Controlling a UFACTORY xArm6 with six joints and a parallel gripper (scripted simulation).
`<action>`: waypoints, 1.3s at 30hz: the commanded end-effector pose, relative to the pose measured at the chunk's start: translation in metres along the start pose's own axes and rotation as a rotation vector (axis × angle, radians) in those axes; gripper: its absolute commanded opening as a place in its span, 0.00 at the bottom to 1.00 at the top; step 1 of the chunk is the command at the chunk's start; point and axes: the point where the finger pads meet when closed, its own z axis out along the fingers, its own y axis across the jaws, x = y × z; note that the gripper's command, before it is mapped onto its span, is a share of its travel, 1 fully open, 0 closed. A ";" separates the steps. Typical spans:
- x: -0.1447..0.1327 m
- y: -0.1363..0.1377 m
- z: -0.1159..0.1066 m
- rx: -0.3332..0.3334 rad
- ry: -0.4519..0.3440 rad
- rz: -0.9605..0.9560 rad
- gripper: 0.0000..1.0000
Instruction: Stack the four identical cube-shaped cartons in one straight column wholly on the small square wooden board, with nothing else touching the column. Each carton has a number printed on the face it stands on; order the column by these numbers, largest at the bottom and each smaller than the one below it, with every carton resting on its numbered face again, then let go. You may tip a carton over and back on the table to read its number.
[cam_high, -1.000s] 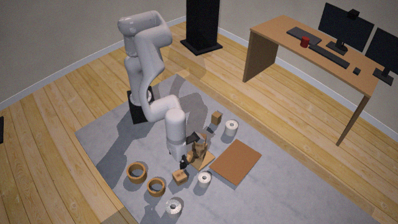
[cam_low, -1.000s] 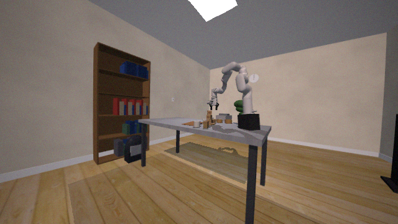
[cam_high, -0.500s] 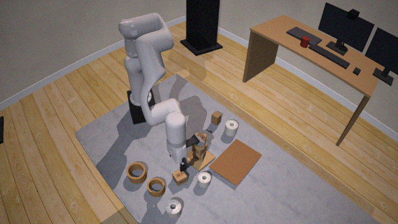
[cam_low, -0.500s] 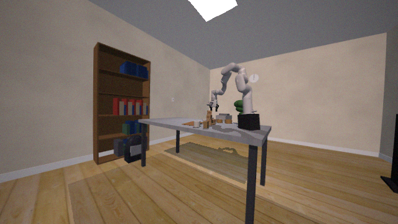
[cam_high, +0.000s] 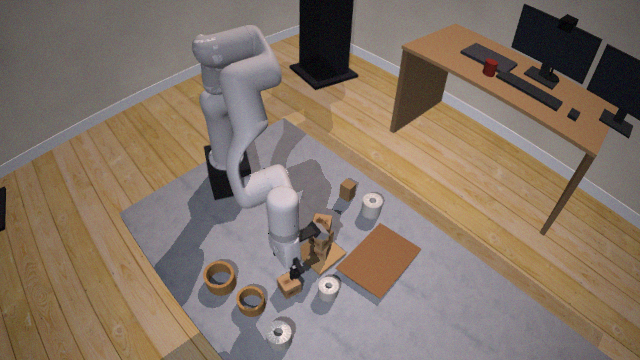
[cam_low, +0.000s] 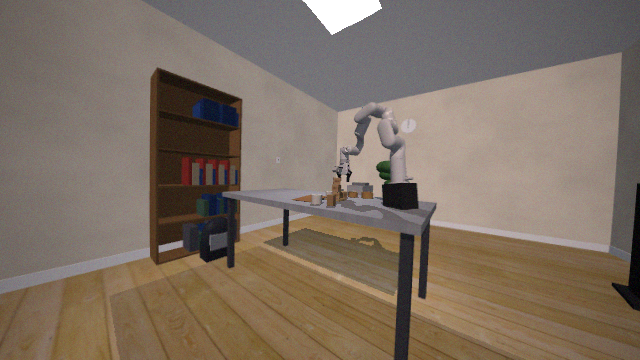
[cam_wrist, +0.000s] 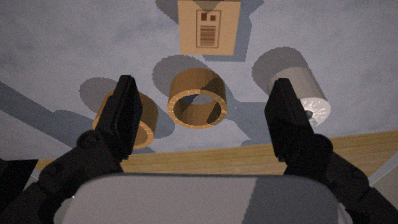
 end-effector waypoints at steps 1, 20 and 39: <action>0.000 0.002 0.006 -0.004 0.000 0.000 1.00; 0.000 0.001 0.034 -0.004 0.000 0.000 1.00; 0.000 0.001 0.060 -0.004 0.000 0.000 1.00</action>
